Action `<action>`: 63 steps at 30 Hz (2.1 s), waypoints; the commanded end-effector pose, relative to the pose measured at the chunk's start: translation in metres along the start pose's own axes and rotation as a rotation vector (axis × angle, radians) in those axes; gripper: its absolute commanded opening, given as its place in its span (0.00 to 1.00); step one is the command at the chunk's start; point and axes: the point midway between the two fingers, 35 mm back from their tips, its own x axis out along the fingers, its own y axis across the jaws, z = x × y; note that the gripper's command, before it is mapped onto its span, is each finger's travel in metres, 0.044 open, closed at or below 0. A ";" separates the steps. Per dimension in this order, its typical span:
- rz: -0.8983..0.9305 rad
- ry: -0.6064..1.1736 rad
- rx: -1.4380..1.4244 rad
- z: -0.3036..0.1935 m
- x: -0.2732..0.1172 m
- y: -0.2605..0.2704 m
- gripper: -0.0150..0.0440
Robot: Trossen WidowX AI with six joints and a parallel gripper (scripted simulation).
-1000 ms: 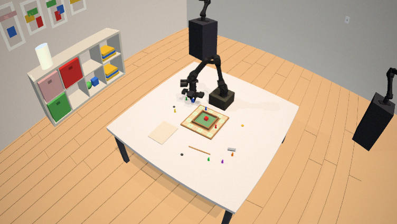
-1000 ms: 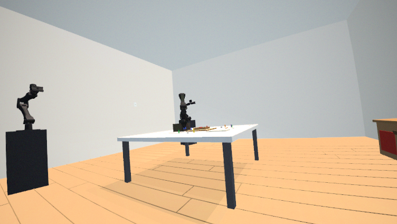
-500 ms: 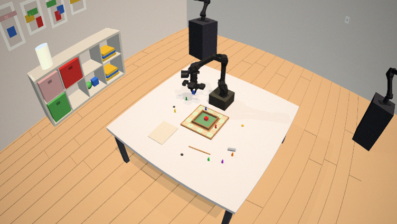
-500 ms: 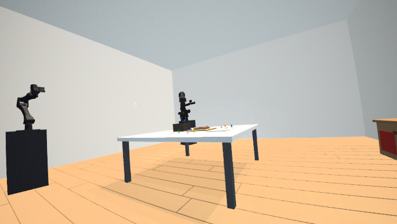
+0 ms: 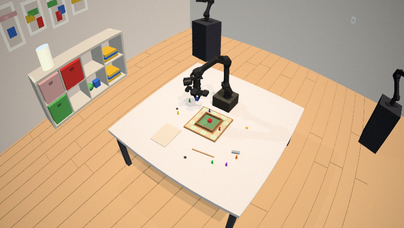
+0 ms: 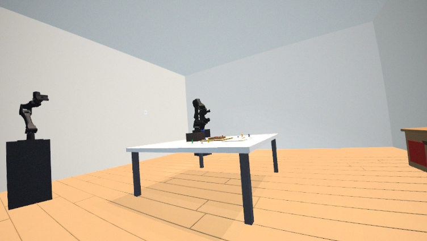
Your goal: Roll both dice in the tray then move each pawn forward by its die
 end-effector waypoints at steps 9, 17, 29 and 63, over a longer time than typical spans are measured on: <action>0.000 -0.001 0.059 0.047 0.007 0.028 0.25; 0.001 -0.005 0.110 0.078 0.014 0.052 0.25; 0.005 -0.013 0.203 0.123 0.027 0.095 0.25; -0.091 -0.858 0.218 0.151 0.055 0.102 0.25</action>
